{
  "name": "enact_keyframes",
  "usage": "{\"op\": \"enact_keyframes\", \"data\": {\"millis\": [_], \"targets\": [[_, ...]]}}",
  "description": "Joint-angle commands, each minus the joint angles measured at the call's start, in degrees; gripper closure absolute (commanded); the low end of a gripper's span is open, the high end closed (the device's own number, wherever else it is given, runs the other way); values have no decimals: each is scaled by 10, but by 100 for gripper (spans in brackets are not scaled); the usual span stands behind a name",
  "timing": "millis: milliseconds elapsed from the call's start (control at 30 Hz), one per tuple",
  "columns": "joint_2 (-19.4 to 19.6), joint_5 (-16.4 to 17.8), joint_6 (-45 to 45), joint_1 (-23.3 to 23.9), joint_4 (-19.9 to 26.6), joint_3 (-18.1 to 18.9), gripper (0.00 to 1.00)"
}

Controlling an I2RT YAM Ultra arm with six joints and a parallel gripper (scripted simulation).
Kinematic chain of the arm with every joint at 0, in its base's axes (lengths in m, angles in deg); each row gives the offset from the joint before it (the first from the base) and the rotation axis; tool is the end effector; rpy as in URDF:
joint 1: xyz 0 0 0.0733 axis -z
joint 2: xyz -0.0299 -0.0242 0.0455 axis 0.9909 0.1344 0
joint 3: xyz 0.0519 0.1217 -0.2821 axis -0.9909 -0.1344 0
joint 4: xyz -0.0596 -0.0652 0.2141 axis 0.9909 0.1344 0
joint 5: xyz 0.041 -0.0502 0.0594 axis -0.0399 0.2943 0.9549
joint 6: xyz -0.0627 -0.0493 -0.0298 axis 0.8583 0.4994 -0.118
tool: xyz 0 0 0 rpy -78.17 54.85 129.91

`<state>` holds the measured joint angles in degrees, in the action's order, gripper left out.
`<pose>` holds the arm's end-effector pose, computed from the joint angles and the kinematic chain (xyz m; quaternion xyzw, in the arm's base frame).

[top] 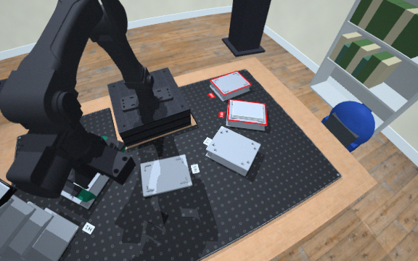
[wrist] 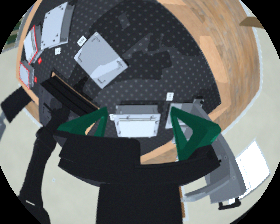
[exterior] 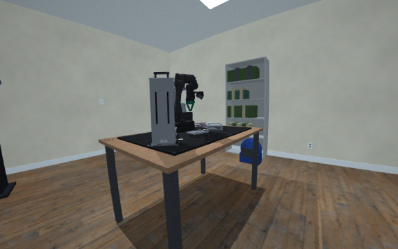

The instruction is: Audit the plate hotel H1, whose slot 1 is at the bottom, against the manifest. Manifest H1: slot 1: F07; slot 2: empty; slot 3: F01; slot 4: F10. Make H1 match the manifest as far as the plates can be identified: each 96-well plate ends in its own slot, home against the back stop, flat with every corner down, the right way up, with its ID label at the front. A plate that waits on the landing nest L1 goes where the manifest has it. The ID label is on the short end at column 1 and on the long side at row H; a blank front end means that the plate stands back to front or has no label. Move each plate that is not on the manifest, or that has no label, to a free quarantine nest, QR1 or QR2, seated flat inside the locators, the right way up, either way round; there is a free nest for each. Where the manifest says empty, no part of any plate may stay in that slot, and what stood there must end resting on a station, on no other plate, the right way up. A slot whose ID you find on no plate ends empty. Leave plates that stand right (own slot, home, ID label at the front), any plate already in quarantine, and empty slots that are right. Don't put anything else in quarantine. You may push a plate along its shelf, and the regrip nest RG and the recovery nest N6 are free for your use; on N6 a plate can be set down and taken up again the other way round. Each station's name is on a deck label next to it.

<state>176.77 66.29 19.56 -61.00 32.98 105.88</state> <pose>0.3234 -0.1253 0.2784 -0.4127 0.9104 -0.0230 0.0189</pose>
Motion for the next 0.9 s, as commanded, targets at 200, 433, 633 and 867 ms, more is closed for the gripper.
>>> {"op": "enact_keyframes", "data": {"millis": [200, 433, 633, 867], "targets": [[-6, 1, 0, -1, 57, 48, 0], [0, 1, -1, -1, 101, 99, 0], [-2, 1, -9, 4, 110, 106, 0], [-14, 2, -50, 30, 105, 88, 0]]}}
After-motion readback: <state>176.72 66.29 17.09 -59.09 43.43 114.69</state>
